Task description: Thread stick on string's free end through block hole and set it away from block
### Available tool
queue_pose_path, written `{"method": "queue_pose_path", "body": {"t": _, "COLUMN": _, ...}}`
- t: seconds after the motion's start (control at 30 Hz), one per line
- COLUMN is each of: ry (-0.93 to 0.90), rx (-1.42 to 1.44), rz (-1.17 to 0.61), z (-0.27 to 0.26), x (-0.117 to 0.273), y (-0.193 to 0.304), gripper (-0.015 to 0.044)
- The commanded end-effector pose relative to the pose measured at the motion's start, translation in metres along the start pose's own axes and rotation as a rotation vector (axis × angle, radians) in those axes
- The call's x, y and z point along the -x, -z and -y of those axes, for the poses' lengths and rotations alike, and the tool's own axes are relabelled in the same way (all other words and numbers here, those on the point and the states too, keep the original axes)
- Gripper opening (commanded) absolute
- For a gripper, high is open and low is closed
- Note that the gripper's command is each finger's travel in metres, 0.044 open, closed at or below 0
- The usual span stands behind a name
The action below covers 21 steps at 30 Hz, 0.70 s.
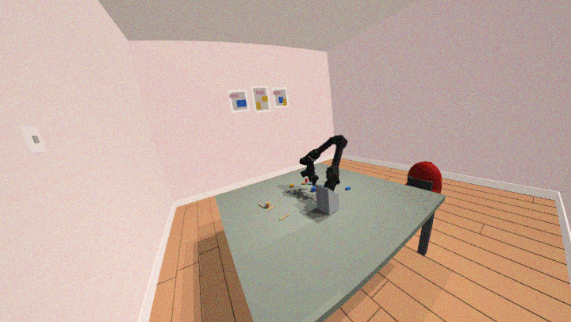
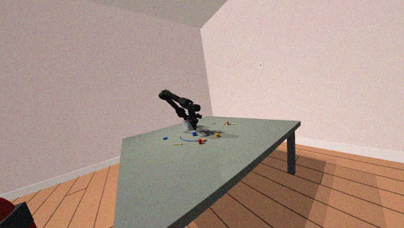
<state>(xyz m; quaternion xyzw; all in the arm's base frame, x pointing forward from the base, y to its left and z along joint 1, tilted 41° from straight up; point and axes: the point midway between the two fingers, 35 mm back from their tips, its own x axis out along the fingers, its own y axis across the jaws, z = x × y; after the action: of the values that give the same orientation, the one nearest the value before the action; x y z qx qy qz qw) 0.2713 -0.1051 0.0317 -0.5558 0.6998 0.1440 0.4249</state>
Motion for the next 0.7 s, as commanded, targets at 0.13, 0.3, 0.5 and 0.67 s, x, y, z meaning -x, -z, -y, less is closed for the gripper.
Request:
{"method": "queue_pose_path", "body": {"t": 0.13, "ry": 0.001, "rx": -0.627, "rz": -0.005, "z": -0.0013, "x": 0.0034, "y": 0.0018, "gripper": 0.0440}}
{"method": "queue_pose_path", "body": {"t": 0.3, "ry": 0.002, "rx": -1.109, "rz": -0.004, "z": -0.0018, "x": 0.0061, "y": 0.0028, "gripper": 0.0440}}
{"method": "queue_pose_path", "body": {"t": 0.5, "ry": 0.003, "rx": -1.646, "rz": -0.004, "z": -0.0025, "x": 0.0093, "y": 0.0041, "gripper": 0.0440}}
{"method": "queue_pose_path", "body": {"t": 0.67, "ry": 0.003, "rx": -1.916, "rz": -0.004, "z": -0.0029, "x": 0.0110, "y": 0.0047, "gripper": 0.0440}}
